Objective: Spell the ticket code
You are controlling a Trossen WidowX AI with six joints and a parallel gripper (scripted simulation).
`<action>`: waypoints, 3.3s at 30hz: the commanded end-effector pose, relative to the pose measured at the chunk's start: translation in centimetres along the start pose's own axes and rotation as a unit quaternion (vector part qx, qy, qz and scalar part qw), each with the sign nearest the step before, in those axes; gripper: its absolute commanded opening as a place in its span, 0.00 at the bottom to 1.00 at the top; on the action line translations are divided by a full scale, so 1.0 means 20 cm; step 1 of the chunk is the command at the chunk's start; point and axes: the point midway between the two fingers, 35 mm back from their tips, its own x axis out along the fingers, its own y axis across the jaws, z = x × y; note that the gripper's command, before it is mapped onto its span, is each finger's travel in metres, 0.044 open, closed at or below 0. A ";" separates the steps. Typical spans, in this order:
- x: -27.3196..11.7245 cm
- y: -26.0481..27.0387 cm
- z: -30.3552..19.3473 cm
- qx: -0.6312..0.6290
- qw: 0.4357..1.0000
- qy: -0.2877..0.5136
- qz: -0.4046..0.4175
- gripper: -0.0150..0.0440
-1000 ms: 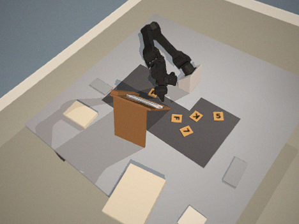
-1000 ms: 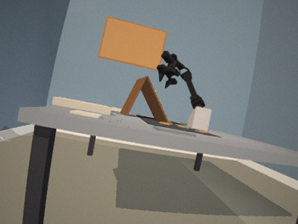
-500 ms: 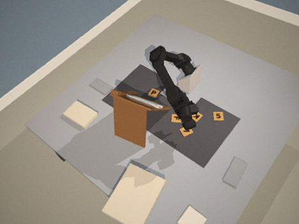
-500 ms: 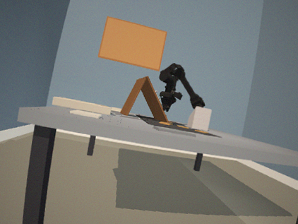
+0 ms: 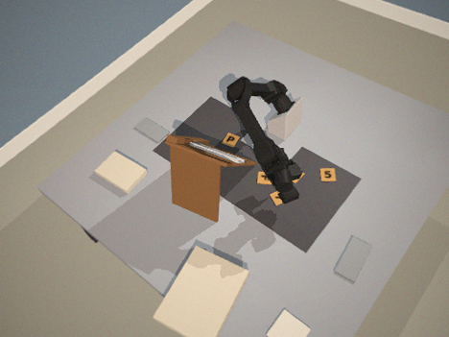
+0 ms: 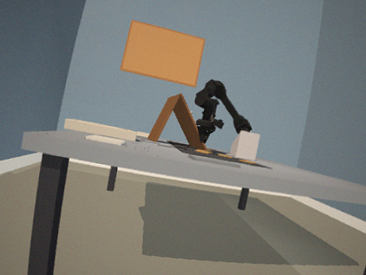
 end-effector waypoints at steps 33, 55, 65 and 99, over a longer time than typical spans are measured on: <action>0.12 0.01 0.02 -0.006 1.000 -0.003 0.011 0.83; 0.22 0.02 0.02 -0.006 1.000 -0.003 0.012 0.83; 0.22 0.02 0.02 -0.006 1.000 -0.003 0.012 0.83; 0.22 0.02 0.02 -0.006 1.000 -0.003 0.012 0.83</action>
